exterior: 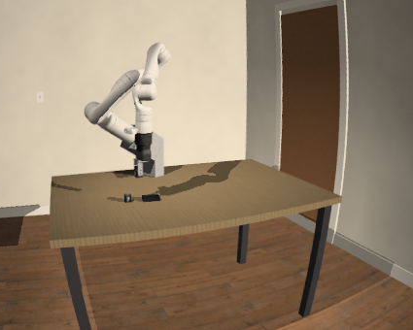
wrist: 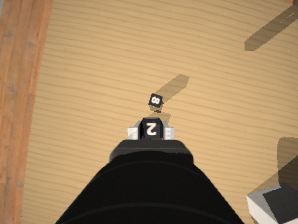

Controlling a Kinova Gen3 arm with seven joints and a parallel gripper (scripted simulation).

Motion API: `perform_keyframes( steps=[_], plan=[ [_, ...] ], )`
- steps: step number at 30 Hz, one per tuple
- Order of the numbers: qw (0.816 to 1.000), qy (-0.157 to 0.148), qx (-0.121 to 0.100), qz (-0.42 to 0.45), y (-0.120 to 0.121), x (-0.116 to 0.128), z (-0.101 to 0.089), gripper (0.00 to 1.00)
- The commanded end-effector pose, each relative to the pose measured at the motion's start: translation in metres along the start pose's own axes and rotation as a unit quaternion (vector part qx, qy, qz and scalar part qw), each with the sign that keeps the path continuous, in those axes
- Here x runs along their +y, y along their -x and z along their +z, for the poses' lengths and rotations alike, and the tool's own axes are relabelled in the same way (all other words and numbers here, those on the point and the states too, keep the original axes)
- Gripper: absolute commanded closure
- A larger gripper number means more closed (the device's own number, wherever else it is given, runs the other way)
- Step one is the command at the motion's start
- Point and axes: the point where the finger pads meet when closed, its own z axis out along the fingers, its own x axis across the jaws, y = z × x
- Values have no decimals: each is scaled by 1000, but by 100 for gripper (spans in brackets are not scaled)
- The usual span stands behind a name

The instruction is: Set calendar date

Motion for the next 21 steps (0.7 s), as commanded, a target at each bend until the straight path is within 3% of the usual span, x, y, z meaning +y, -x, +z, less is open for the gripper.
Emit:
perform_keyframes(
  steps=[1,6,11,21],
  plan=[
    [999,-7,2,44,-1,-3,2,43],
    [994,-7,2,106,-2,-4,2,43],
    [978,-7,1,210,-3,-3,2,43],
    [915,-5,-2,402,-4,2,1,43]
  ],
)
